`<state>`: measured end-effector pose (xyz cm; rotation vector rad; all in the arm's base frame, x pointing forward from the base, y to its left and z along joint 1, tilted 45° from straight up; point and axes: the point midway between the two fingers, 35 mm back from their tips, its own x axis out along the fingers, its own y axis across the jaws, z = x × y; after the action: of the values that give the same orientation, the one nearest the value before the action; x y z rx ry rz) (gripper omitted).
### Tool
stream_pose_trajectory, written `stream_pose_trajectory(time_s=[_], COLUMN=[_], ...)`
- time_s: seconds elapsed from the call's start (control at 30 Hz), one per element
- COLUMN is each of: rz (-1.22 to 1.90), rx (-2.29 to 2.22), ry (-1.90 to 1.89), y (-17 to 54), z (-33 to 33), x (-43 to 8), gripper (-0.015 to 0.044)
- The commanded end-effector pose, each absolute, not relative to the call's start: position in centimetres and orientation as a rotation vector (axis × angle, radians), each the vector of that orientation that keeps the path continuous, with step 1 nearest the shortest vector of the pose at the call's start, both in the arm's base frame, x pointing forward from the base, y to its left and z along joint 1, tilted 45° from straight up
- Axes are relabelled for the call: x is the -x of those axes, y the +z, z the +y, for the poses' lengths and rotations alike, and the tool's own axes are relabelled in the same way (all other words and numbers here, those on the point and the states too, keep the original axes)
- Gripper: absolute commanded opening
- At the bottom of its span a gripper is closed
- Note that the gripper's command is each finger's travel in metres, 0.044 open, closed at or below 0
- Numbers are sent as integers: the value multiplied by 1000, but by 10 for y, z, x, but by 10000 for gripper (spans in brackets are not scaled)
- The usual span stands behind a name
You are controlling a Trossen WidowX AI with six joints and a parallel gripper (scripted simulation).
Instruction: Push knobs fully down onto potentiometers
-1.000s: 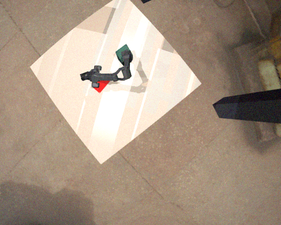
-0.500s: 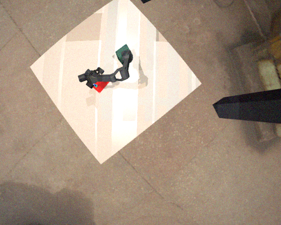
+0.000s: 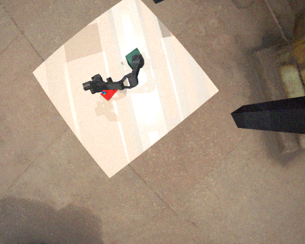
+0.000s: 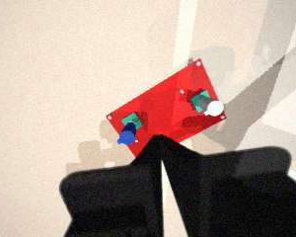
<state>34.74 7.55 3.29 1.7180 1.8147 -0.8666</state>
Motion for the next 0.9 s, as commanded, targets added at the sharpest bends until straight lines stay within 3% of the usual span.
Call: stream_pose_trajectory(time_s=[0.0,0.87], rz=[1800,1439], rx=[-1806,-2215], ry=[-1025,-2067], y=[34,40], z=[77,80], x=[-352,-377], gripper=[0,0])
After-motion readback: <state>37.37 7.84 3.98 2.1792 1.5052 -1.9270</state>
